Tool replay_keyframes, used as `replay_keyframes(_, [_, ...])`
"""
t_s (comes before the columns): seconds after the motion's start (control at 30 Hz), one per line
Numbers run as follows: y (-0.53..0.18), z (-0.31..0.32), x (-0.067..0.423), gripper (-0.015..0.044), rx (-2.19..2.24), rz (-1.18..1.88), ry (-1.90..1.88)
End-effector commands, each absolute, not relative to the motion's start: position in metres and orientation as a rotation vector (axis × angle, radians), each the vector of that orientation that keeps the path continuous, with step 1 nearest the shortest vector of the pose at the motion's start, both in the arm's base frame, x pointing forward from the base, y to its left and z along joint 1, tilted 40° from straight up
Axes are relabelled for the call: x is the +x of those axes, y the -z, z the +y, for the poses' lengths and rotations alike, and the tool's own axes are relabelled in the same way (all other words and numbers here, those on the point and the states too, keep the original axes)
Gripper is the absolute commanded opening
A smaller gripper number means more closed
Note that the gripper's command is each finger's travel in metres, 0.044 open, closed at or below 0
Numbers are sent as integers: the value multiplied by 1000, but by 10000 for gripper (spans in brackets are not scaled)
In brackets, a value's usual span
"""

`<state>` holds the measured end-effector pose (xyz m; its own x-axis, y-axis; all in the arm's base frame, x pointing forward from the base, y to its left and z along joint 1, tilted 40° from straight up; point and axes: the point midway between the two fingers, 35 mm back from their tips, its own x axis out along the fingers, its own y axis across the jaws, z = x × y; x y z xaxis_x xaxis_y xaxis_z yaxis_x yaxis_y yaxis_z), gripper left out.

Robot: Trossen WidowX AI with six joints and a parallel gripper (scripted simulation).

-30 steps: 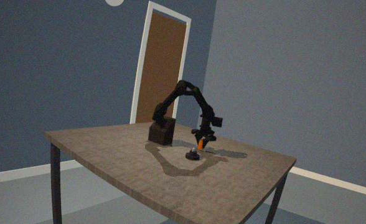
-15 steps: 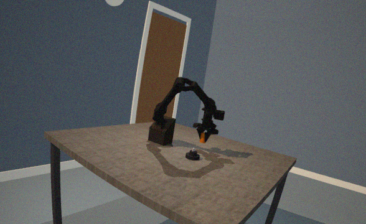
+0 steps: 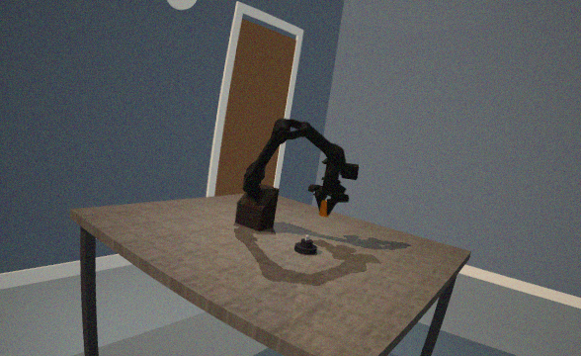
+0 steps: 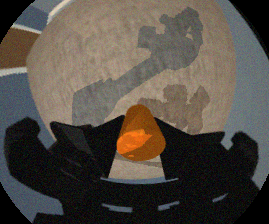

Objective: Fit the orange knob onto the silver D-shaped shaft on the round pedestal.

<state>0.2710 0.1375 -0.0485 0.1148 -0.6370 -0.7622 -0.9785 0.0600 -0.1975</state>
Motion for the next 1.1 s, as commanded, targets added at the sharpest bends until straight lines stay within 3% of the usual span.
replay_keyframes(0.0, [35,150,270,0,-1646,1581,-585])
replay_keyframes(0.4, [21,156,266,0,-1647,1582,-585])
replay_keyframes(1.07, [-1,110,300,0,-1637,1571,-605])
